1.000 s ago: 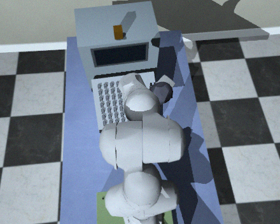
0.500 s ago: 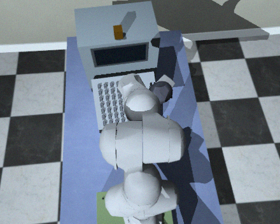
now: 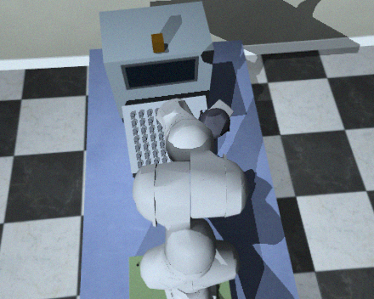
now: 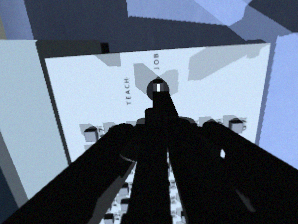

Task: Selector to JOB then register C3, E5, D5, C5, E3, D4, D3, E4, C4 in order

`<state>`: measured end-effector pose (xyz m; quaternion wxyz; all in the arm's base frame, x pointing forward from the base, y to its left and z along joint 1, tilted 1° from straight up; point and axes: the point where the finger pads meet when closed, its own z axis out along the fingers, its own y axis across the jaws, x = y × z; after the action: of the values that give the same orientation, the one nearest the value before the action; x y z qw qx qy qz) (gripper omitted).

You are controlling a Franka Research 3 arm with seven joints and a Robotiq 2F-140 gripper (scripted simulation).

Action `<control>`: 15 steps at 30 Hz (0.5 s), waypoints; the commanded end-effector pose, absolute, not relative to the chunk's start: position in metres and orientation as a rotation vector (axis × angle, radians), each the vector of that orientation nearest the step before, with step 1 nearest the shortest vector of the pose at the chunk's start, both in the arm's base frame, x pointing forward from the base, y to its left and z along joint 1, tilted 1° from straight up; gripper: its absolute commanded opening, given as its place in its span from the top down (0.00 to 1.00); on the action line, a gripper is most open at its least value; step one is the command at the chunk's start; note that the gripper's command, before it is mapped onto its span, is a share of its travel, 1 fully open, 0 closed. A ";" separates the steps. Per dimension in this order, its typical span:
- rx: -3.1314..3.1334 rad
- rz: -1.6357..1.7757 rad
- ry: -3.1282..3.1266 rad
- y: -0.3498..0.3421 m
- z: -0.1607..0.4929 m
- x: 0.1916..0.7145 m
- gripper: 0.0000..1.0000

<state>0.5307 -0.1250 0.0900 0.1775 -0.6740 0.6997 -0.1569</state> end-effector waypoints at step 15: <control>-1.942 -0.450 1.951 0.031 0.091 0.552 0.90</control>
<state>0.5447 0.0222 0.0867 0.1917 -0.7180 0.6509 -0.1550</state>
